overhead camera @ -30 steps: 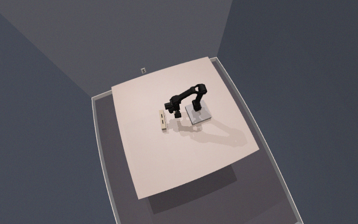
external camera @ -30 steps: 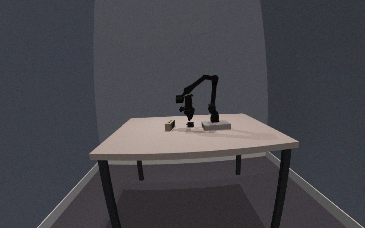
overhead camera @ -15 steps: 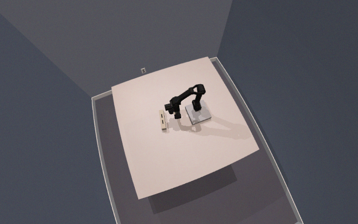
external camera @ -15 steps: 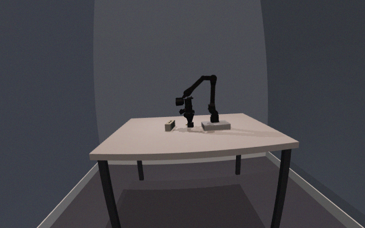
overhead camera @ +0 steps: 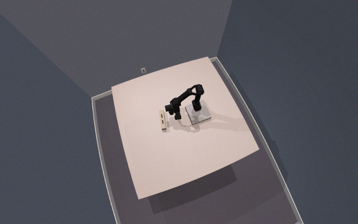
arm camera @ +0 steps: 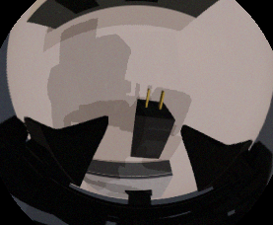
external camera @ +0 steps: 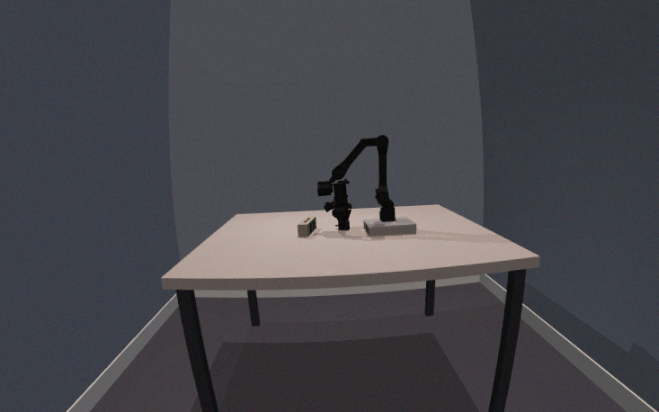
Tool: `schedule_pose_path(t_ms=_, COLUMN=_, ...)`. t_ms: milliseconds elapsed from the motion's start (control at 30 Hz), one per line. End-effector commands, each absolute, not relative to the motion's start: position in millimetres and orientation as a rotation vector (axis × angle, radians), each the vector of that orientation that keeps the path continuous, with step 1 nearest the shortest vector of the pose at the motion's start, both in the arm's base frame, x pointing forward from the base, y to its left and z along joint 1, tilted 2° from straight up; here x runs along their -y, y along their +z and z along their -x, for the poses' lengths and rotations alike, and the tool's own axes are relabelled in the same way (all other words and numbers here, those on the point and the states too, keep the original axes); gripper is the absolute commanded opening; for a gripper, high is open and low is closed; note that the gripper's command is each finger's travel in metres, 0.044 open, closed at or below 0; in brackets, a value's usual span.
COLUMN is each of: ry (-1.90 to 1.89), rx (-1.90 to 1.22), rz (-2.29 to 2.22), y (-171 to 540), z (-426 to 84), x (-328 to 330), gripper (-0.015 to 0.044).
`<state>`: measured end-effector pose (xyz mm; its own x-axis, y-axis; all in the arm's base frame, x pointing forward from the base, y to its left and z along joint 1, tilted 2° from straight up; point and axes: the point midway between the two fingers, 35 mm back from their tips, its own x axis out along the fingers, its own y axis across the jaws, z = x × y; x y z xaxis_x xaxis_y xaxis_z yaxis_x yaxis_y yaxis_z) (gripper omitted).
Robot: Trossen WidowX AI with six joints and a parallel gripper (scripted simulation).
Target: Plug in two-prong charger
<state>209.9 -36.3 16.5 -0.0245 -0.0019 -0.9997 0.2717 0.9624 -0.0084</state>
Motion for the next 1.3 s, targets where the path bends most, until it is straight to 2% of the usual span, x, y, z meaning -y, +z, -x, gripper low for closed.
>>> schedule_pose_path(t_ms=0, ry=-0.221, rx=-1.584, rz=-0.213, y=16, z=-210, x=36, gripper=0.0414)
schedule_pose_path(t_ms=367, ry=-0.221, rx=-1.584, rz=-0.213, y=16, z=-210, x=36, gripper=0.0125)
schedule_pose_path(t_ms=567, ry=-0.221, rx=-1.584, rz=-0.213, y=16, z=-210, x=36, gripper=0.0085)
schedule_pose_path(t_ms=667, ry=-0.221, rx=-1.584, rz=-0.212, y=21, z=-210, x=36, gripper=0.0006)
schedule_pose_path(t_ms=1033, ry=-0.224, rx=-1.589, rz=-0.21, y=67, z=-203, x=33, gripper=0.0)
schedule_pose_path(t_ms=1267, ry=-0.222, rx=-1.589, rz=-0.208, y=68, z=-203, x=32, gripper=0.0)
